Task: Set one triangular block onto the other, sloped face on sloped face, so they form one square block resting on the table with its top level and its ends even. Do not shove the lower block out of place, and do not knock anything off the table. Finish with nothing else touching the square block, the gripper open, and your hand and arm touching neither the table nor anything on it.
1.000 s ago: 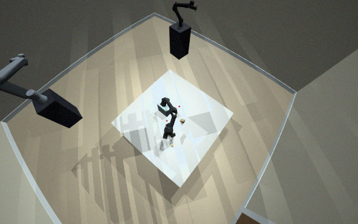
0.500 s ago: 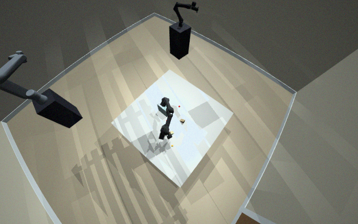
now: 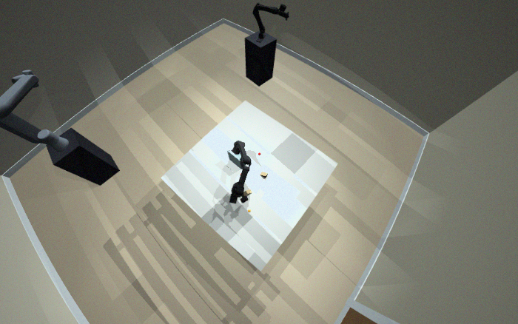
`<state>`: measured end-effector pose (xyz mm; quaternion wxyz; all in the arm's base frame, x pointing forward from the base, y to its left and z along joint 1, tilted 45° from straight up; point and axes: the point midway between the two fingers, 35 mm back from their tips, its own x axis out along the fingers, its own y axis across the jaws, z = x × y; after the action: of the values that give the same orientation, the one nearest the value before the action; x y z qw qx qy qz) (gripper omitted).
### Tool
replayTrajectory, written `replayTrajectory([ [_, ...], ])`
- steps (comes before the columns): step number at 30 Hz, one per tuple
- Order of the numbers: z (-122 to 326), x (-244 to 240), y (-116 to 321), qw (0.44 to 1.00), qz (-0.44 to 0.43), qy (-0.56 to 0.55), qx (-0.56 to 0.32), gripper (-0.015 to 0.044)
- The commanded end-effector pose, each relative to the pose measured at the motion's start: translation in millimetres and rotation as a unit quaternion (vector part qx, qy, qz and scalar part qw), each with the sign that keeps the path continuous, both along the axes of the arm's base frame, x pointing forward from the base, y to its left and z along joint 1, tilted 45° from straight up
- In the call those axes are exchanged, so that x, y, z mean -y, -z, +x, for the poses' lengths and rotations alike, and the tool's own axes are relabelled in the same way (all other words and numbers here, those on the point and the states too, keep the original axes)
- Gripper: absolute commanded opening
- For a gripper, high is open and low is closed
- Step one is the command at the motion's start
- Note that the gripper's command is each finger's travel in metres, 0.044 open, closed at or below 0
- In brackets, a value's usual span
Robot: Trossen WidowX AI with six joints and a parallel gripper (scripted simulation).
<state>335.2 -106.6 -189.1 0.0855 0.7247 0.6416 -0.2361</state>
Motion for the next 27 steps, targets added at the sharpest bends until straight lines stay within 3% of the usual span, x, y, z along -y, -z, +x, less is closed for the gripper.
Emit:
replayTrajectory([
  [1,-1,-40,17,1.0,0.009,-0.009,-0.012,0.044],
  [7,-5,-76,32,1.0,0.018,-0.012,-0.006,0.044],
  [22,-4,-78,32,1.0,0.02,-0.013,-0.005,0.044],
  [27,-4,-77,32,1.0,0.018,-0.015,-0.003,0.0309],
])
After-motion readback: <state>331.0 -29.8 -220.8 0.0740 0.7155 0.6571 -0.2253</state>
